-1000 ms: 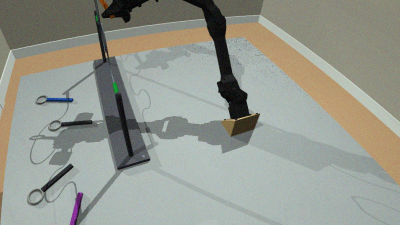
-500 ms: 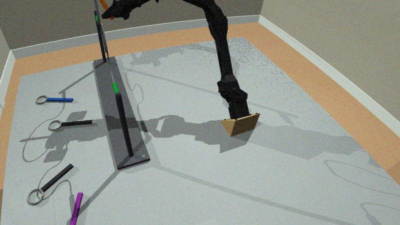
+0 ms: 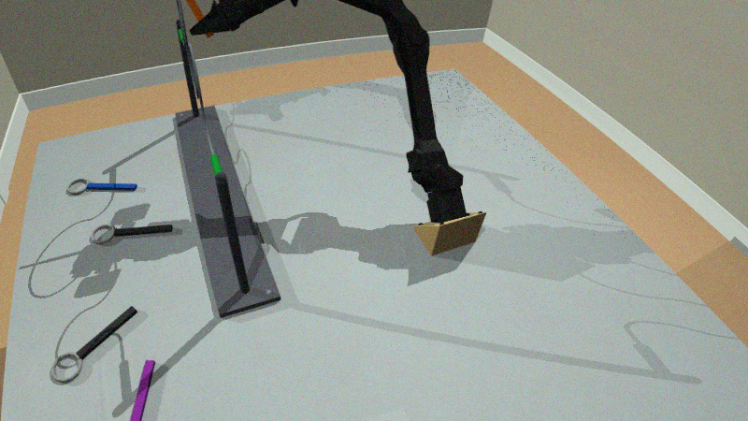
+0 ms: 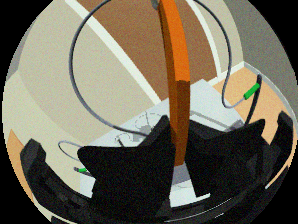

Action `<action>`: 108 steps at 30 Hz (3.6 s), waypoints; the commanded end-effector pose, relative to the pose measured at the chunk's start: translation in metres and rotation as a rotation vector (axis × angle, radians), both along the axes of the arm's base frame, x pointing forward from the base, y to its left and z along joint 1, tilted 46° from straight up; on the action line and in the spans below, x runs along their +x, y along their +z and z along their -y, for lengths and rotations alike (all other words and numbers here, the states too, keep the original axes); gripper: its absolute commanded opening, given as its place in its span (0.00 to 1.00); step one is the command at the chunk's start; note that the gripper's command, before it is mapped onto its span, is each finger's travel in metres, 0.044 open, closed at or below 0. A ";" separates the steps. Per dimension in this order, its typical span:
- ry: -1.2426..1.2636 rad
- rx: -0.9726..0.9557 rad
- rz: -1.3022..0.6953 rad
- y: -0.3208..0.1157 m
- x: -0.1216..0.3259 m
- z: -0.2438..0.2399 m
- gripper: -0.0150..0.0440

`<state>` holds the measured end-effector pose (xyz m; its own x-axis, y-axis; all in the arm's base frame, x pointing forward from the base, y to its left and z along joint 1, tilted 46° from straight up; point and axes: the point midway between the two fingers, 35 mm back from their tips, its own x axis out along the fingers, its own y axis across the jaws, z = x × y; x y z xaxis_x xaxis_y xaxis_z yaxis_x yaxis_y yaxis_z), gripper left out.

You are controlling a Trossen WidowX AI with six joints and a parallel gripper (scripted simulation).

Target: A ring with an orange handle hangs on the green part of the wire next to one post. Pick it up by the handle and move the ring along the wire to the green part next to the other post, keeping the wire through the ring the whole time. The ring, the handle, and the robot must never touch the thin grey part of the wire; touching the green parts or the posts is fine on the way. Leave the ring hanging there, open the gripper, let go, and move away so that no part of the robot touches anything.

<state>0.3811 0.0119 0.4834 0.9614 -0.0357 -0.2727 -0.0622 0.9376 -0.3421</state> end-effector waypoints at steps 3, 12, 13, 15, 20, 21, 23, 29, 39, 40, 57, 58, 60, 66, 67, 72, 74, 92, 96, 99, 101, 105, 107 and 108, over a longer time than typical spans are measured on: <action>-0.003 -0.085 0.017 0.001 0.000 0.003 0.00; -0.004 -0.195 0.039 0.002 0.001 0.006 0.00; -0.004 -0.208 0.042 0.002 0.001 0.007 0.00; -0.004 -0.232 0.047 0.003 0.001 0.007 0.00; -0.004 -0.293 0.059 0.004 0.001 0.009 0.00; -0.004 -0.306 0.062 0.004 0.002 0.009 0.00; -0.004 -0.330 0.067 0.005 0.002 0.010 0.00; -0.004 -0.404 0.082 0.006 0.002 0.012 0.00; -0.004 -0.526 0.106 0.009 0.003 0.015 0.00; -0.004 -0.538 0.109 0.009 0.003 0.015 0.00; -0.004 -0.747 0.150 0.015 0.003 0.019 0.00; -0.004 -0.759 0.153 0.015 0.003 0.020 0.00; -0.004 -0.783 0.158 0.016 0.004 0.020 0.00; -0.004 -0.857 0.173 0.018 0.004 0.021 0.00; -0.004 -0.869 0.175 0.018 0.004 0.021 0.00; -0.004 -0.930 0.187 0.020 0.004 0.022 0.00; -0.004 -0.955 0.192 0.021 0.004 0.022 0.00; -0.004 -1.176 0.236 0.029 0.004 0.024 0.00; -0.004 -1.225 0.246 0.030 0.004 0.024 0.00; -0.004 -1.261 0.253 0.031 0.004 0.024 0.00; -0.005 -1.286 0.258 0.032 0.004 0.024 0.00; -0.005 -1.335 0.267 0.034 0.004 0.024 0.00; -0.005 -1.360 0.272 0.035 0.004 0.024 0.00; -0.005 -1.372 0.274 0.035 0.004 0.024 0.00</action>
<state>0.3849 -0.0125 0.5178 0.9777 -0.1328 0.1628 0.1495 -0.1045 -0.9832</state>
